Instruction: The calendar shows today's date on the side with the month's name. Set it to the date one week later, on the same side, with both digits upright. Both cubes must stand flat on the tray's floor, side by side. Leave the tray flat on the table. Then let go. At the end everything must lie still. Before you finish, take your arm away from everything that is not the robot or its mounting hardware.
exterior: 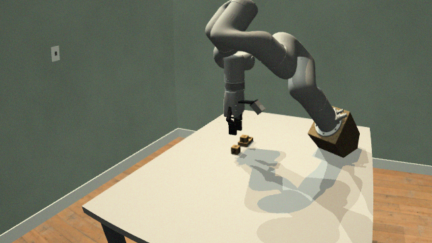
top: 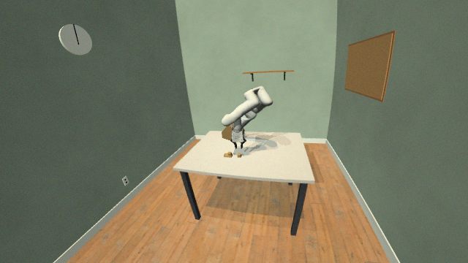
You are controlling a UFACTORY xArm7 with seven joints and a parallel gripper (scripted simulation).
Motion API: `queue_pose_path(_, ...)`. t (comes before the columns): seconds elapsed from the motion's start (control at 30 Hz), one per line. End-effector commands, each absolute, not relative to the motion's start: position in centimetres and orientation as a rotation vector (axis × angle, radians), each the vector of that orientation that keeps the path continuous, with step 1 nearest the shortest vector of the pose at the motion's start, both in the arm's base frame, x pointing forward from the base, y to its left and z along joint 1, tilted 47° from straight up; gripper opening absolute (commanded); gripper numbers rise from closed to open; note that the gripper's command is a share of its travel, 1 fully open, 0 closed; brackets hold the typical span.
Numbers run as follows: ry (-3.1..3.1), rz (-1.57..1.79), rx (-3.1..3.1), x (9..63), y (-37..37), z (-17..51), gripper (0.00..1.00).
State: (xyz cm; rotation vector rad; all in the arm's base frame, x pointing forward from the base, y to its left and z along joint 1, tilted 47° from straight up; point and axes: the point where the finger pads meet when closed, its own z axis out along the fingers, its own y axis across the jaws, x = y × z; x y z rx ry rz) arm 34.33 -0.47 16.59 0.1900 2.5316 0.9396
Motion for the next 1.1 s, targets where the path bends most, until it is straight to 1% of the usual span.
queue_pose_path(0.0,2.53,0.937,0.192,34.37,-0.59,16.65,0.47)
queue_pose_path(1.07,2.529,0.938,0.191,34.86,0.07,15.84,0.47)
